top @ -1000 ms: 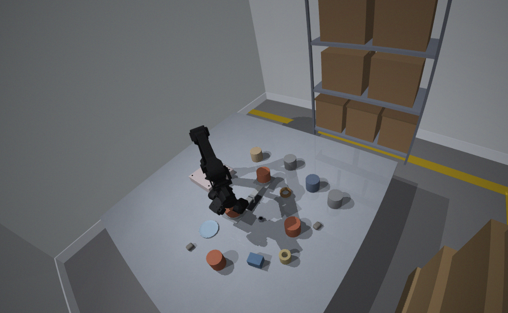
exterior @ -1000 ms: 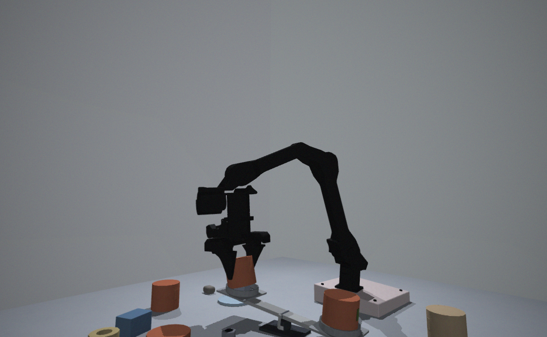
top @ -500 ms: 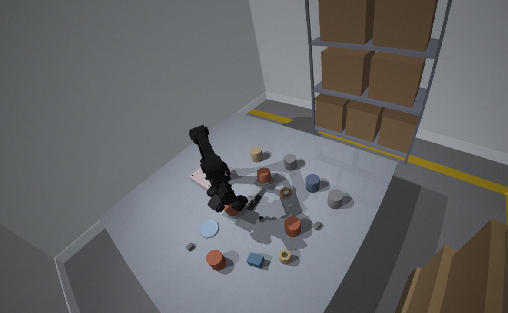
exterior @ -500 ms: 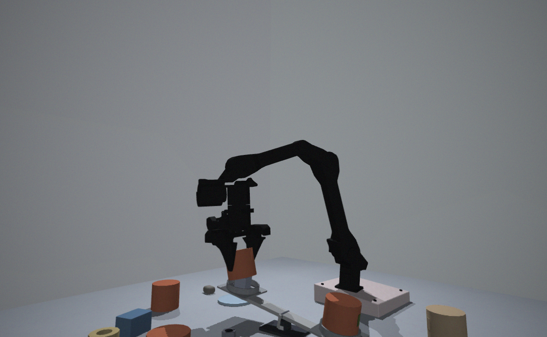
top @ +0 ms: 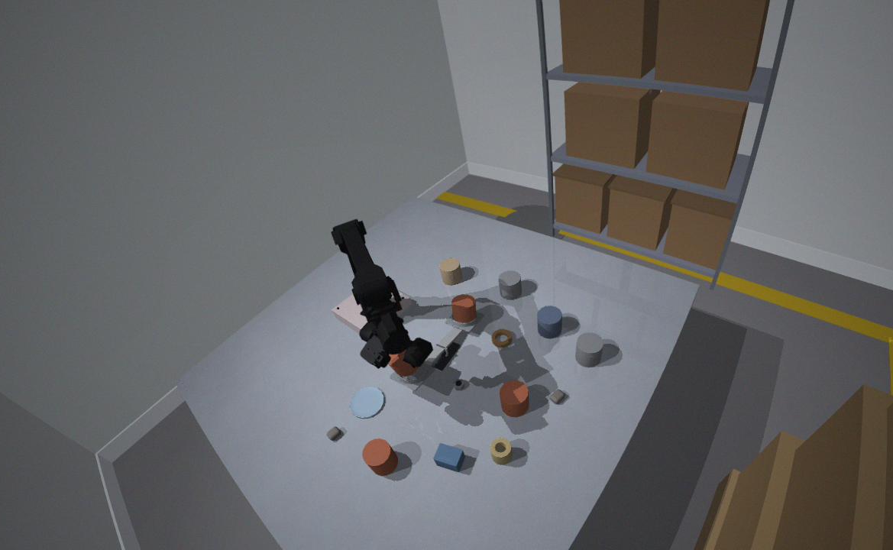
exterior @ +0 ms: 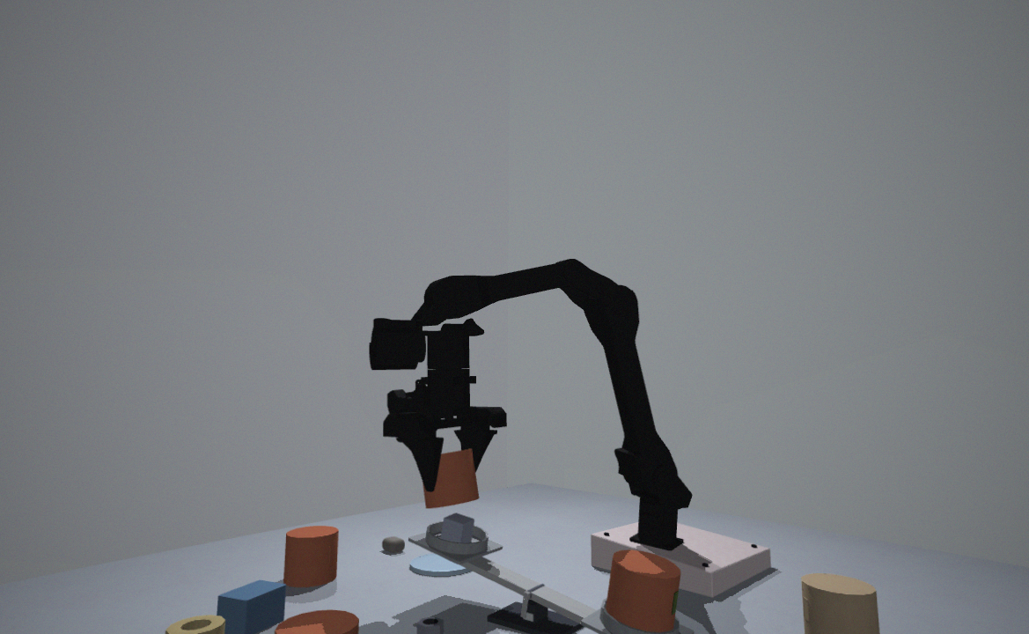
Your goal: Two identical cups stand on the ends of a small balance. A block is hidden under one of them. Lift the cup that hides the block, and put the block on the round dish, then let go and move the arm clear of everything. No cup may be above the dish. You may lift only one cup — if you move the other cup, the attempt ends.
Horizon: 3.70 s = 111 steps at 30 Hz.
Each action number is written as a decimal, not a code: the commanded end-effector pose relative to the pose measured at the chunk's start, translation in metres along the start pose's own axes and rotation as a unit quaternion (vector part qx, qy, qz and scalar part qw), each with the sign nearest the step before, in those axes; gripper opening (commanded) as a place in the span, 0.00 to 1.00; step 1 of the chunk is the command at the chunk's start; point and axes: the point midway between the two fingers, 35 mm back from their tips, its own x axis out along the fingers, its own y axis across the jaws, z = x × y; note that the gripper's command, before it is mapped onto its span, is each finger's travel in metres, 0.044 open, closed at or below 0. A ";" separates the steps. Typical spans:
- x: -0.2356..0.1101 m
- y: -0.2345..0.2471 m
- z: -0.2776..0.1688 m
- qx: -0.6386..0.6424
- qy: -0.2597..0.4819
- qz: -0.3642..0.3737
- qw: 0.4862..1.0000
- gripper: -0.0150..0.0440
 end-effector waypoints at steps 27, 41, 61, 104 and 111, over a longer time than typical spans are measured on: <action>-0.029 -0.004 -0.003 0.000 0.000 0.001 1.000 0.25; -0.029 -0.004 -0.003 0.000 0.000 0.001 1.000 0.25; -0.029 -0.004 -0.003 0.000 0.000 0.001 1.000 0.25; 0.046 -0.172 0.126 -0.002 -0.014 -0.001 1.000 0.25; 0.061 -0.209 0.133 -0.003 -0.015 -0.003 1.000 0.25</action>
